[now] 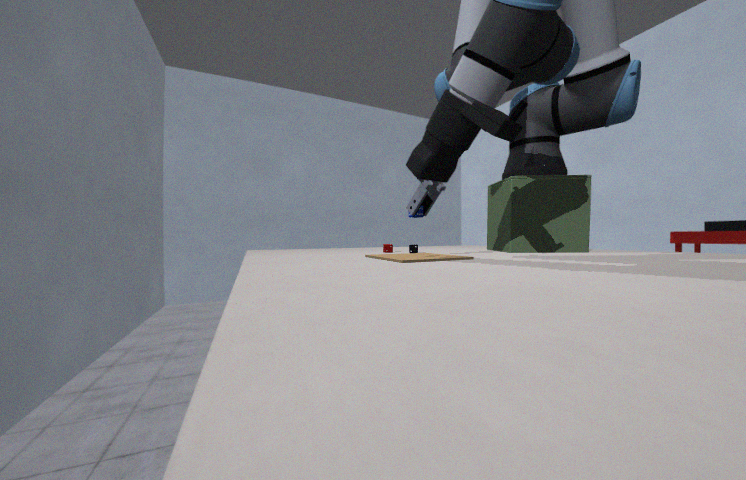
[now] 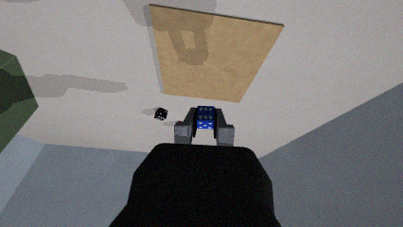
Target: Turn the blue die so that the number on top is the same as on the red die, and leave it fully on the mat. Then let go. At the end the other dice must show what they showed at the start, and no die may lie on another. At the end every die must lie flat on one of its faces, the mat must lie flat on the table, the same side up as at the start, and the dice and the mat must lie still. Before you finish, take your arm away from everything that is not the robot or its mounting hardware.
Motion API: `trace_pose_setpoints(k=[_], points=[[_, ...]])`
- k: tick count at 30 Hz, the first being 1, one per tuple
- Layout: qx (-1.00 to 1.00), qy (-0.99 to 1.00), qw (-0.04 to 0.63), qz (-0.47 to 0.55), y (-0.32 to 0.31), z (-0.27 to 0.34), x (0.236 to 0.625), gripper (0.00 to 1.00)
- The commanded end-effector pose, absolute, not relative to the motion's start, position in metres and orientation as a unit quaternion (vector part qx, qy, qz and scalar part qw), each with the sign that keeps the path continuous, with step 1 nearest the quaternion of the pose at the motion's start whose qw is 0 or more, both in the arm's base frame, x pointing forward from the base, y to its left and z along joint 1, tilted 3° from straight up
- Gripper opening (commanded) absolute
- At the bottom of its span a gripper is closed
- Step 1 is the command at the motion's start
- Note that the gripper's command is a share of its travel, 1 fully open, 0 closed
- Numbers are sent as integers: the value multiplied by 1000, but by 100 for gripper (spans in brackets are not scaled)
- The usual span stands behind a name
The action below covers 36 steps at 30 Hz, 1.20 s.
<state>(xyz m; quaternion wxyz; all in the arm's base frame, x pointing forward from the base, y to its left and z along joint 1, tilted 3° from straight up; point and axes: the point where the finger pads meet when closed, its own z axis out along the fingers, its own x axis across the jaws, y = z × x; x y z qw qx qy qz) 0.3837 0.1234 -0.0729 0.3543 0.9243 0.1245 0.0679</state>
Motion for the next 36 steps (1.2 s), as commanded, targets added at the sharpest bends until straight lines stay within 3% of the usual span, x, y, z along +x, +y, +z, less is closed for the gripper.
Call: trace_pose_setpoints(k=[1,9,20,36], points=[[924,124,354,68,123,-72,384,40],[928,124,345,65,123,-73,384,40],[959,130,247,51,120,-71,384,40],[968,133,207,44,118,-71,384,40]])
